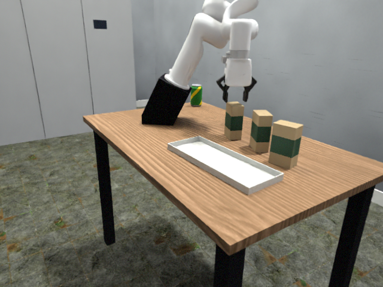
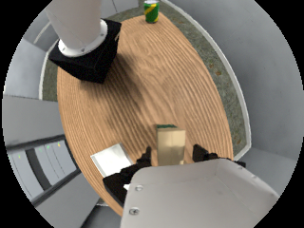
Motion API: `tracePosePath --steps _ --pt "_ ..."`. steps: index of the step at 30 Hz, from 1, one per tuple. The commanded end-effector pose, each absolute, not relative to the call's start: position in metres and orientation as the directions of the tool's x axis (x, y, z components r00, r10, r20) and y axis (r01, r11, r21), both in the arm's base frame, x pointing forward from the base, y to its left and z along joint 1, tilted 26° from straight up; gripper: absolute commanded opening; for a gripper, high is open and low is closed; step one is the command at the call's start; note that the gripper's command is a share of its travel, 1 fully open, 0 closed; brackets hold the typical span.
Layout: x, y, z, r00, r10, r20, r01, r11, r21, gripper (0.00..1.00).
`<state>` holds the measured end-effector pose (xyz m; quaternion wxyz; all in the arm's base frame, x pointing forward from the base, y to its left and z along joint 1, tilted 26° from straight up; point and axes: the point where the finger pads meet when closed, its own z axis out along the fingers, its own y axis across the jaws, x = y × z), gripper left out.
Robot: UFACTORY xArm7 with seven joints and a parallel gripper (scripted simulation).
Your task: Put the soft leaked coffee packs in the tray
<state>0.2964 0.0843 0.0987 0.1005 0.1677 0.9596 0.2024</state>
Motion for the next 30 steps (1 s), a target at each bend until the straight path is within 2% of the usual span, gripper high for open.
tracePosePath --steps 1,30 --pt "0.298 0.084 0.100 -0.923 0.363 -0.127 0.281 0.861 0.423 0.85" --pt "0.304 0.092 0.079 -0.923 0.363 -0.127 0.281 0.861 0.423 0.85"
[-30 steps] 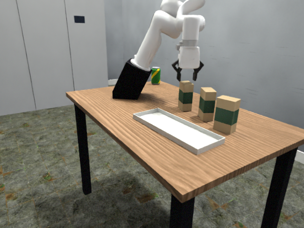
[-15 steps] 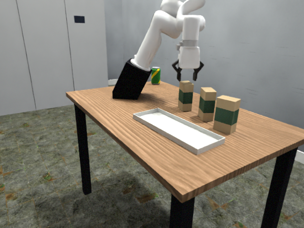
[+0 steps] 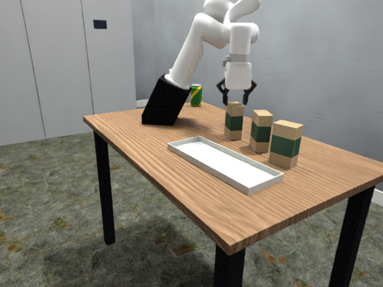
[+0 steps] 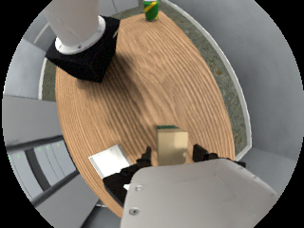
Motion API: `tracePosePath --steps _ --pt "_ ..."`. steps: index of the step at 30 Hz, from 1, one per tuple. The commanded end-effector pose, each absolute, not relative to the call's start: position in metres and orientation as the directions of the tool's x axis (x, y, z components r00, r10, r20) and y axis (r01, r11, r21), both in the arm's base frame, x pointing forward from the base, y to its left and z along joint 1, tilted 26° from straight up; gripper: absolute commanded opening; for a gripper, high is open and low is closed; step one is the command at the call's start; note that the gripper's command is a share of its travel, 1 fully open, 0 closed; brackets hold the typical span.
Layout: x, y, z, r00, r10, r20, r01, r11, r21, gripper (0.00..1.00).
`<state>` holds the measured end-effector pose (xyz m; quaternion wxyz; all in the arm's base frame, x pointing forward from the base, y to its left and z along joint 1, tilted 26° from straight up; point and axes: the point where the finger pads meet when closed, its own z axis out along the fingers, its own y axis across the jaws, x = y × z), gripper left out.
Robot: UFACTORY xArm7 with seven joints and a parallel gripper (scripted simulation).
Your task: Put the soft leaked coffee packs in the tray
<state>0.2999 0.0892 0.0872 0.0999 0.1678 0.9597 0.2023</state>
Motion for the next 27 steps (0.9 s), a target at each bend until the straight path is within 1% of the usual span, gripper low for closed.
tracePosePath --steps 1,15,27 --pt "0.305 0.093 0.077 -0.923 0.363 -0.127 0.281 0.861 0.423 0.85" --pt "0.311 0.102 0.055 -0.923 0.363 -0.127 0.281 0.861 0.423 0.85" --pt "0.312 0.103 0.051 -0.923 0.363 -0.127 0.281 0.861 0.423 0.85"
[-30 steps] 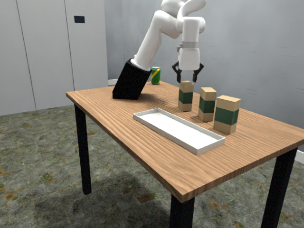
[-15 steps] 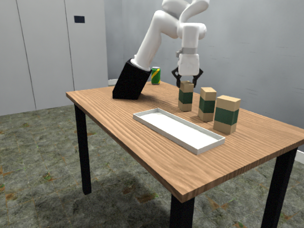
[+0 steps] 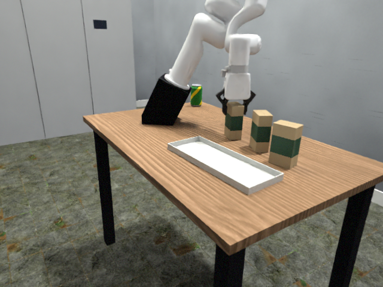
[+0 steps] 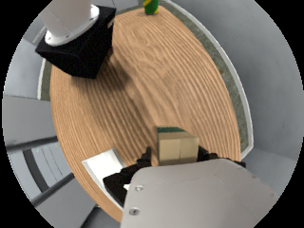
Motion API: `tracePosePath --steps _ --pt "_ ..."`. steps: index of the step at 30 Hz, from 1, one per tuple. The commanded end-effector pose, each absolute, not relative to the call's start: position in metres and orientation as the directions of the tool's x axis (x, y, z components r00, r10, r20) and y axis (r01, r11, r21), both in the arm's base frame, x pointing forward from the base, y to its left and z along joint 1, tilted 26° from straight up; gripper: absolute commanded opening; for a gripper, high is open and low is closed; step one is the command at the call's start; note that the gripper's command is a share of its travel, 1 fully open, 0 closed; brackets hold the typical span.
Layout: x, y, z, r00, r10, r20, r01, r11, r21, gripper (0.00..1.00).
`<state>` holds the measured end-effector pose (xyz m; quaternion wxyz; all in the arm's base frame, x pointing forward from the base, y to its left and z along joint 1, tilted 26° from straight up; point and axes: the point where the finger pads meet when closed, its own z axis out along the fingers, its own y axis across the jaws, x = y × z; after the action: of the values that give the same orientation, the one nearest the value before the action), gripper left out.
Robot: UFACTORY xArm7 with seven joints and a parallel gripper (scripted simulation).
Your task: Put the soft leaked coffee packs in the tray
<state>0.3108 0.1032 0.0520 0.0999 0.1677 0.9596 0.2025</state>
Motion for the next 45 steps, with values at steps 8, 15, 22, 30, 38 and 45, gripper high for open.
tracePosePath --steps 8,15,22,30,38,45 --pt "0.3121 0.1032 0.0514 -0.923 0.363 -0.127 0.281 0.861 0.423 0.85" --pt "0.3121 0.1032 0.0514 -0.923 0.363 -0.127 0.281 0.861 0.423 0.25" --pt "0.3121 0.1032 0.0514 -0.923 0.363 -0.127 0.281 0.861 0.423 0.25" --pt "0.3121 0.1032 0.0514 -0.923 0.363 -0.127 0.281 0.861 0.423 0.25" --pt "0.3121 0.1032 0.0514 -0.923 0.363 -0.127 0.281 0.861 0.423 0.25" --pt "0.3121 0.1032 0.0514 -0.923 0.363 -0.127 0.281 0.861 0.423 0.25"
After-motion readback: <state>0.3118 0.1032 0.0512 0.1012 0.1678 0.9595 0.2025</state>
